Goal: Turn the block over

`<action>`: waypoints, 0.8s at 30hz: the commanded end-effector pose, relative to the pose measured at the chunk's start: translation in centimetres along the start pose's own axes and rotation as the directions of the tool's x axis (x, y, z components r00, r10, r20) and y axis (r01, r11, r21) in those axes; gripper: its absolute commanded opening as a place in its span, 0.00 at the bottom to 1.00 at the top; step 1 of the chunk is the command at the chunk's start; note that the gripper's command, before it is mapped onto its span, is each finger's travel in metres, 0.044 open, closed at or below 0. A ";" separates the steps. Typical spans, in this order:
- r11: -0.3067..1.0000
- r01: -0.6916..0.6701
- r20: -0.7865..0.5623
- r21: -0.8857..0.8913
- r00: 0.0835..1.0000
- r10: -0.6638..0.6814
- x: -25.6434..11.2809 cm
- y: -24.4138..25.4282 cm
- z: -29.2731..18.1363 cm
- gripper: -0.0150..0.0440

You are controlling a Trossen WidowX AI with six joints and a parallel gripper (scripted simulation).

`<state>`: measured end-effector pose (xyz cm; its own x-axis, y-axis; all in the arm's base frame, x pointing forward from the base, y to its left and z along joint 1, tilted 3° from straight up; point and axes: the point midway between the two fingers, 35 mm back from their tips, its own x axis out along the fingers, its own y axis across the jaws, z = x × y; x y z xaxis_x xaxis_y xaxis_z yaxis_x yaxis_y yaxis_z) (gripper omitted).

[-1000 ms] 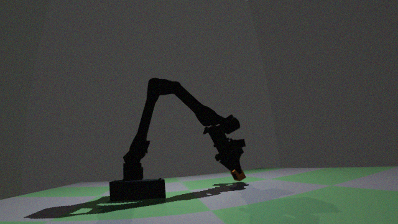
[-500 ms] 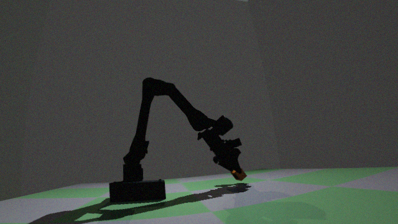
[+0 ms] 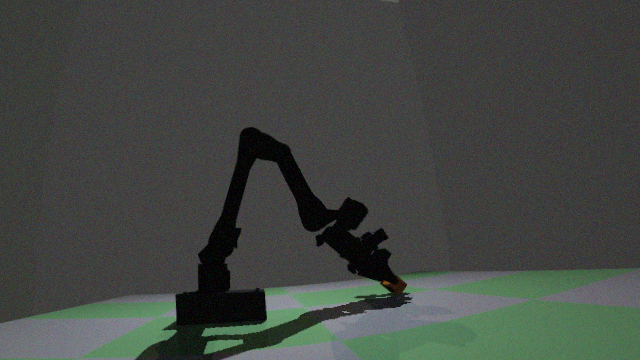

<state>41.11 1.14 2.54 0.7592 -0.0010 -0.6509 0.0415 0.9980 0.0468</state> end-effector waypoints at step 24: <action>1.000 0.004 0.321 0.011 0.947 -0.007 -0.8 -0.1 -2.5 0.25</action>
<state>39.03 1.19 1.16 0.9215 -0.0241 -0.3876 0.0469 0.9977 0.0496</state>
